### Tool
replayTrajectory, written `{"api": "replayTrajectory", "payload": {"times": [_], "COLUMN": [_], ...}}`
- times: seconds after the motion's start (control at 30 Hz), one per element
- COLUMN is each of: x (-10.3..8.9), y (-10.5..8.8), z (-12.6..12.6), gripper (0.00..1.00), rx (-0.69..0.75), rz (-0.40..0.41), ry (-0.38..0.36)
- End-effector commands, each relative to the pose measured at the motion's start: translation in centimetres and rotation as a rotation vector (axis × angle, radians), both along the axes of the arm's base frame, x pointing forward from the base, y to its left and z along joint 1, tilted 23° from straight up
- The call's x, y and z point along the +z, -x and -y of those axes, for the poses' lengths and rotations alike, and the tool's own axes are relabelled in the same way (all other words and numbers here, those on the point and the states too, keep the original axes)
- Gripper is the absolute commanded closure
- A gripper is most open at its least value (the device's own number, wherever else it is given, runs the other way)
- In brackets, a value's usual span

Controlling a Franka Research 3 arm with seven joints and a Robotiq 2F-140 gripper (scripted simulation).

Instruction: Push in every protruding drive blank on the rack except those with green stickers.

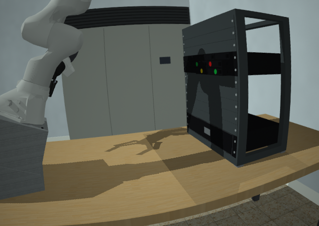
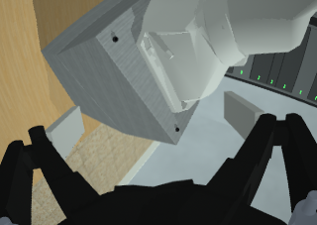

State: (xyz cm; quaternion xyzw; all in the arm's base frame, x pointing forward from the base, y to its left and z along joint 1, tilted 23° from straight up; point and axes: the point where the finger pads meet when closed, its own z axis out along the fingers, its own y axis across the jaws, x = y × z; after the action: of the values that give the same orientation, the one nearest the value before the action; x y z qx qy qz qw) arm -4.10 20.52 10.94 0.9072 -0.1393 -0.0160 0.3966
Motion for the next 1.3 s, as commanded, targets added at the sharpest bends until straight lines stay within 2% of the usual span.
{"api": "replayTrajectory", "payload": {"times": [0.0,0.67,1.1,1.17,1.27], "x": [-0.6,-3.0,-3.9,-3.9,-4.0], "y": [0.4,2.2,3.6,3.6,3.7], "z": [0.1,0.6,-1.6,-1.6,-2.6], "gripper": [0.00,0.00,0.00,0.00,0.00], "rx": [-0.032,-0.392,-0.753,-0.753,-0.846], "rz": [-0.047,-0.245,-0.441,-0.441,-0.490], "ry": [0.005,0.067,0.068,0.068,0.060]}}
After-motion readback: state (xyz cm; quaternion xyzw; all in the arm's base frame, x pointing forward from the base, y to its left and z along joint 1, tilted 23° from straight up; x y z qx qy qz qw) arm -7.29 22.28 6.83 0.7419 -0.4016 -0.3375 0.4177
